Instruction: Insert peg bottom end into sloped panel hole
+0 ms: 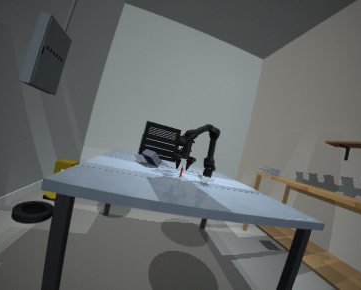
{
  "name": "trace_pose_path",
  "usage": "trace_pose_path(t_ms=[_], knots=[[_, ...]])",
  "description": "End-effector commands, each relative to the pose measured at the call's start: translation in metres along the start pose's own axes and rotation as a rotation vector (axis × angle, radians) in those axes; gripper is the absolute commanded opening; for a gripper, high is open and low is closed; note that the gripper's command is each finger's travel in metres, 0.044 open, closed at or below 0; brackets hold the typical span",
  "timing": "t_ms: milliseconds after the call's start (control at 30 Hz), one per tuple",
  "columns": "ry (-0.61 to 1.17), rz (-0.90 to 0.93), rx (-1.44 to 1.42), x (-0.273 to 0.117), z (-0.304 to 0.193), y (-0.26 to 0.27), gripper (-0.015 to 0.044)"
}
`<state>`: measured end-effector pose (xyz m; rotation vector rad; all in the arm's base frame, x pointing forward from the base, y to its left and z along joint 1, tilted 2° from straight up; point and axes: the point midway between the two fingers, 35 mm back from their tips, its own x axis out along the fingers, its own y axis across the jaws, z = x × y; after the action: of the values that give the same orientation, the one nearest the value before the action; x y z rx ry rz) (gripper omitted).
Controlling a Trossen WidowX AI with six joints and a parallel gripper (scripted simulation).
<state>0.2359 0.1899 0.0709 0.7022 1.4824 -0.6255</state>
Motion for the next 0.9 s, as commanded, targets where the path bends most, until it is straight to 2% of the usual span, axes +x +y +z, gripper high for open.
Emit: trace_pose_path(t_ms=[0,400,867], knots=[[-0.002,-0.017,0.004,0.0106,0.0004,-0.0036,0.044],[-0.002,-0.017,0.004,0.0177,0.0004,-0.0048,0.044],[0.0,-0.007,0.0,0.0144,0.0001,-0.0025,0.0072]])
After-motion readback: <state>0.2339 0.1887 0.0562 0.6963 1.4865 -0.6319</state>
